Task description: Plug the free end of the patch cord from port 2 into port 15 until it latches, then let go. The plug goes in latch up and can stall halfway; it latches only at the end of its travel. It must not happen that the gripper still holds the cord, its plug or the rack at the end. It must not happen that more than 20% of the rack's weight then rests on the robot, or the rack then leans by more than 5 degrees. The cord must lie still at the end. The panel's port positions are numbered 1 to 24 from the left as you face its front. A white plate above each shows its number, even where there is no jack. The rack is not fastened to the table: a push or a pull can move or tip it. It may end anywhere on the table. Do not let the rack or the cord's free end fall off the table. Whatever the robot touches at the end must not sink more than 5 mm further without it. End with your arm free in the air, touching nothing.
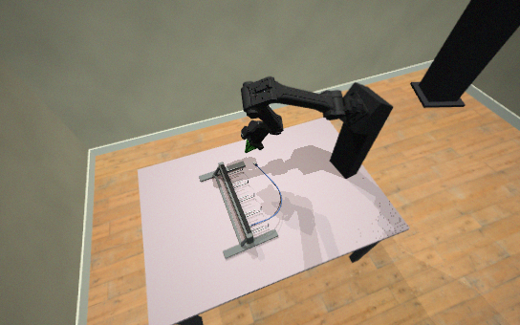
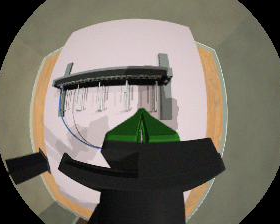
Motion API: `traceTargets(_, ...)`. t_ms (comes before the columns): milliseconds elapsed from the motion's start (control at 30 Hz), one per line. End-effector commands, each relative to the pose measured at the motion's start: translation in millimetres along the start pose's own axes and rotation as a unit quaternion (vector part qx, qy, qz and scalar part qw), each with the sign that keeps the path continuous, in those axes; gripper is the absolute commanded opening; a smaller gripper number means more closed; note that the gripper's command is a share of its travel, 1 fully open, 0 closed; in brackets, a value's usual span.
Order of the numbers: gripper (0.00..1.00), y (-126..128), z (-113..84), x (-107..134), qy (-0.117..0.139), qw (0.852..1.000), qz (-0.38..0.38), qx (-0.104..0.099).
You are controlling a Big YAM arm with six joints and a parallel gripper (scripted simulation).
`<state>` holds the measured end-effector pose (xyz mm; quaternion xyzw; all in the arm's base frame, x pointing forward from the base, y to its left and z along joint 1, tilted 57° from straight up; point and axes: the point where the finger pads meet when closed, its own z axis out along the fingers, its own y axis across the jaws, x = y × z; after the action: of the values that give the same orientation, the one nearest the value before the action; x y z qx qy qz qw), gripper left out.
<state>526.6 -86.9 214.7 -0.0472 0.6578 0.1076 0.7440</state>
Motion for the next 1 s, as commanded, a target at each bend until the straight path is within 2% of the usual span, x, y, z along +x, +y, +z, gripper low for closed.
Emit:
traceTargets(0, 0.0, 0.3, -9.1, -2.6, -0.005, 1.0, 0.004, 0.0)
traceTargets(233, 0.0, -4.3, -6.9, 4.3, 0.006, 1.0, 0.017, 0.004)
traceTargets(400, 0.0, -11.0, 8.2, 22.3, 0.039, 0.996, 0.08, 0.011)
traceTargets(467, 0.0, -11.0, 8.2, 22.3, 0.039, 0.996, 0.08, 0.011)
traceTargets(567, 0.0, -15.9, 21.1, 39.1, 0.071, 0.987, 0.142, 0.019)
traceTargets(733, 0.0, -21.2, 34.3, 58.7, 0.108, 0.971, 0.213, 0.034)
traceTargets(967, 0.0, -29.2, 49.3, 86.5, 0.159, 0.934, 0.313, 0.064)
